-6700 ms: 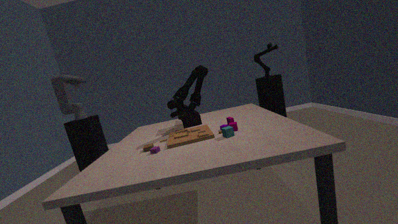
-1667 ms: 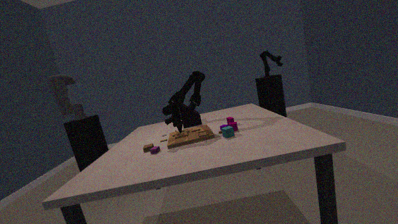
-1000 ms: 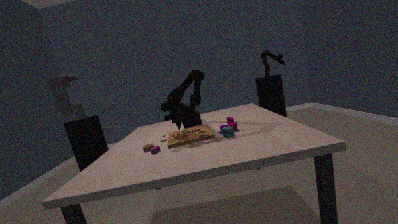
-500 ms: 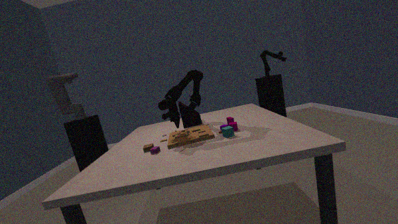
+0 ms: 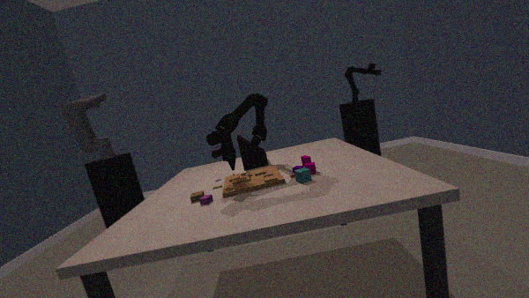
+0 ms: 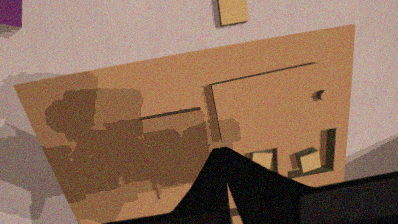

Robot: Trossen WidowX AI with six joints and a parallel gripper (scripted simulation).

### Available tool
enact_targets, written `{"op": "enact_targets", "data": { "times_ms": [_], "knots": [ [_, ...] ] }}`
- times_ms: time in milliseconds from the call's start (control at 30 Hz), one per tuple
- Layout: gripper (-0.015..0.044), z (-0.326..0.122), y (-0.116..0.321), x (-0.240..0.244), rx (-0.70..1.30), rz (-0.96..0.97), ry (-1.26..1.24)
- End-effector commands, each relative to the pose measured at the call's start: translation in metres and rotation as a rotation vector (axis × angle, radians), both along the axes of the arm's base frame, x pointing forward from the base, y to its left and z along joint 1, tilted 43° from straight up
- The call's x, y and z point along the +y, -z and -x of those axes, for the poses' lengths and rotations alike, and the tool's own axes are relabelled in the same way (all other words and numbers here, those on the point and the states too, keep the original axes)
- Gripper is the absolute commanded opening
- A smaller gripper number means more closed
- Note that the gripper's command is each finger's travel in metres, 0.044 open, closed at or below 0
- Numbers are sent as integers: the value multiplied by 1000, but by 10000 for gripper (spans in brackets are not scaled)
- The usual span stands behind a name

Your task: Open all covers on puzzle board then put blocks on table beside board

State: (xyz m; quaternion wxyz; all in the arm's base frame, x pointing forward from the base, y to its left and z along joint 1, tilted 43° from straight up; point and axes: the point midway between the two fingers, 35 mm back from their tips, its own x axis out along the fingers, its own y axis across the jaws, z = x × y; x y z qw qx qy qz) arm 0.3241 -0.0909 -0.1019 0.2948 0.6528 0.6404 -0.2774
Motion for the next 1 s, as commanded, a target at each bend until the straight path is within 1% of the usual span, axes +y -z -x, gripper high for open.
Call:
{"op": "enact_targets", "data": {
  "times_ms": [0,367,967],
  "knots": [
    [0,0,0,-1,0,3,-3],
    [0,0,1,0,0,3,-3],
    [0,-1,14,11,0,3,-3]
  ]
}}
